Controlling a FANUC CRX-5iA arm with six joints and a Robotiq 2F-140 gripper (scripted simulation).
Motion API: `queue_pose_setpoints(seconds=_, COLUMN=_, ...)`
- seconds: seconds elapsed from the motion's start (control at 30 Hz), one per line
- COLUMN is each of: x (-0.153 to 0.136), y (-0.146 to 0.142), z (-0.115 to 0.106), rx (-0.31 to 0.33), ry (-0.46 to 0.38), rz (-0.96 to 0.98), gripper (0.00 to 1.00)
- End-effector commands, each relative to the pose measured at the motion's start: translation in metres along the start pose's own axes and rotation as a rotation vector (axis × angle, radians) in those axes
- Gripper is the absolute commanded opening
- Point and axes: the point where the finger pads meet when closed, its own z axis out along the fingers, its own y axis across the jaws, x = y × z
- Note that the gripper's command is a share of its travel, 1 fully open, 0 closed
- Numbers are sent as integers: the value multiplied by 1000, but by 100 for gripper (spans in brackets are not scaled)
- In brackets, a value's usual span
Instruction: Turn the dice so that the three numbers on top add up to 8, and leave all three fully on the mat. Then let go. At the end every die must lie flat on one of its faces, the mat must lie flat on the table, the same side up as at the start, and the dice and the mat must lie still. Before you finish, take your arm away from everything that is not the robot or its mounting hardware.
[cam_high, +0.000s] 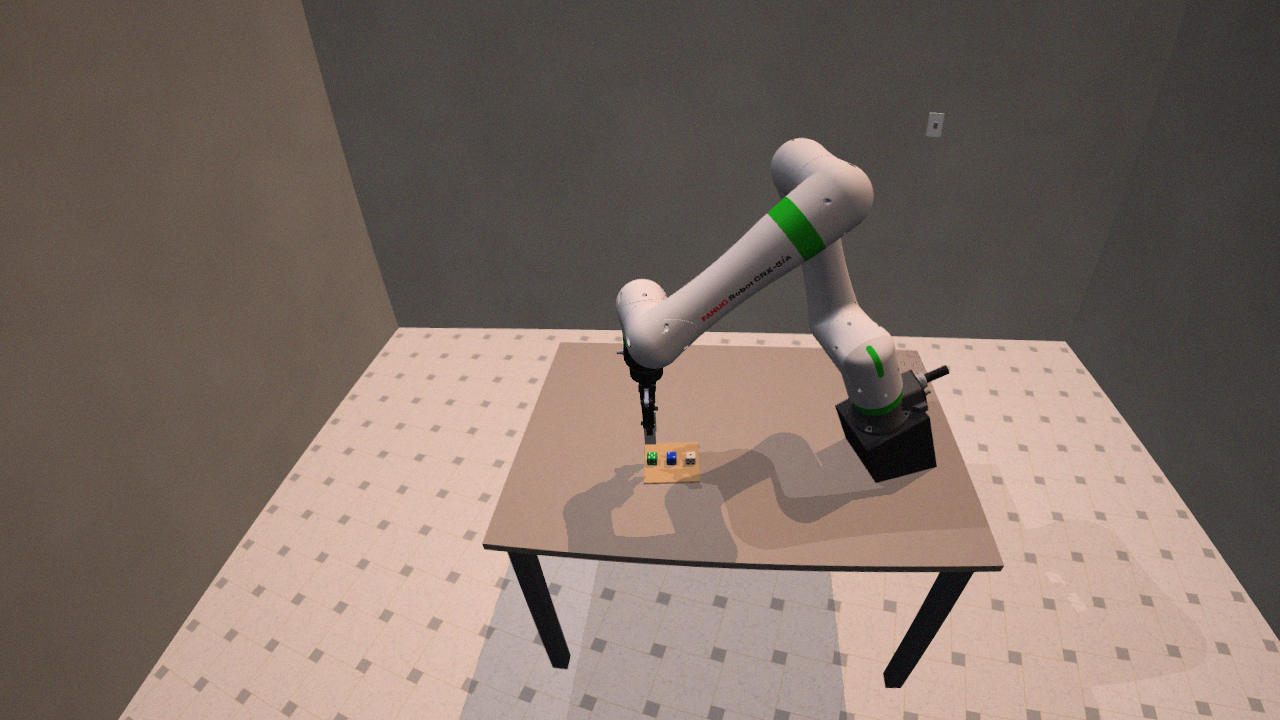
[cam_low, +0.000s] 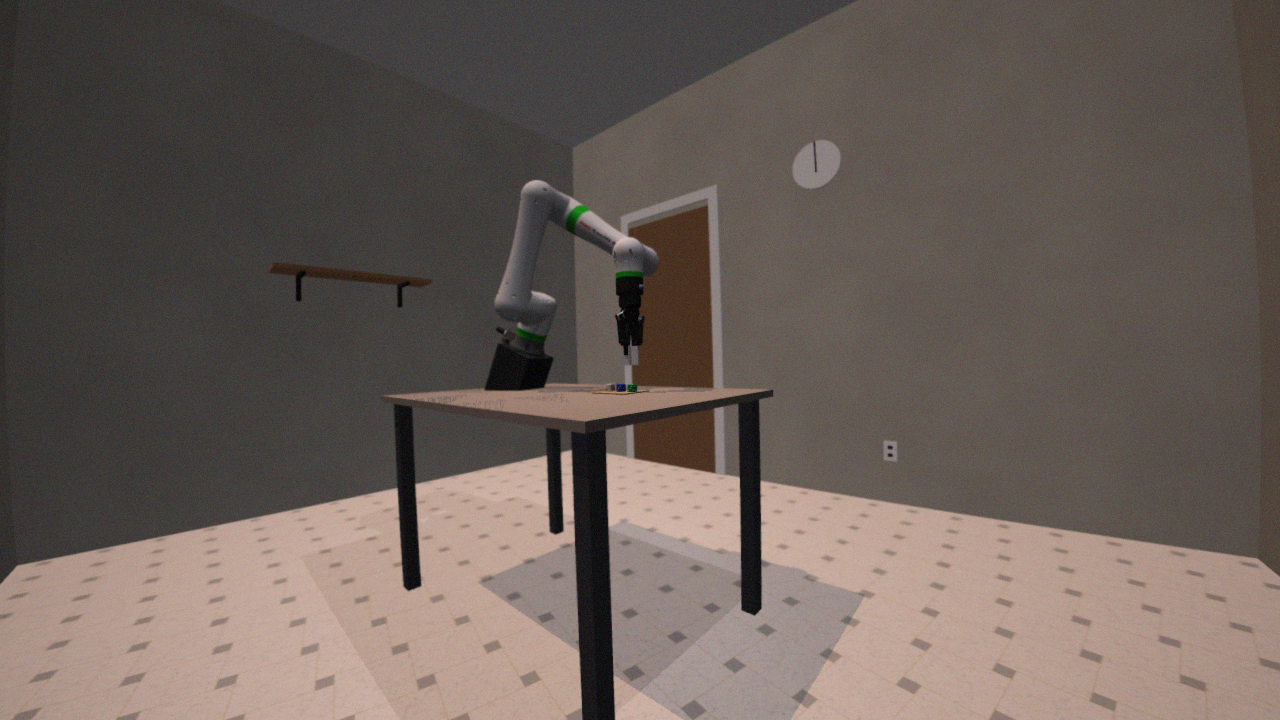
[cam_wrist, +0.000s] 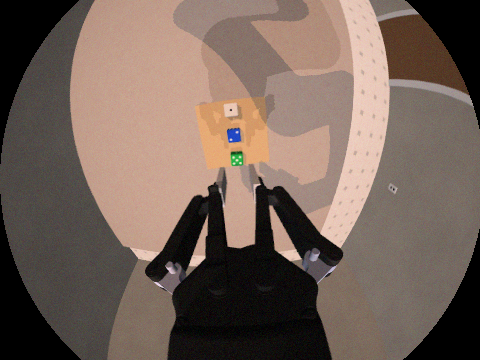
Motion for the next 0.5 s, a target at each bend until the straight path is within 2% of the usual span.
queue_pose_setpoints(seconds=0.0, x=0, y=0, z=-3, rx=0, ry=0, rz=0, gripper=25)
queue_pose_setpoints(seconds=0.07, x=0, y=0, z=-3, rx=0, ry=0, rz=0, gripper=25)
queue_pose_setpoints(seconds=0.1, x=0, y=0, z=-3, rx=0, ry=0, rz=0, gripper=100)
queue_pose_setpoints(seconds=0.47, x=0, y=0, z=-3, rx=0, ry=0, rz=0, gripper=100)
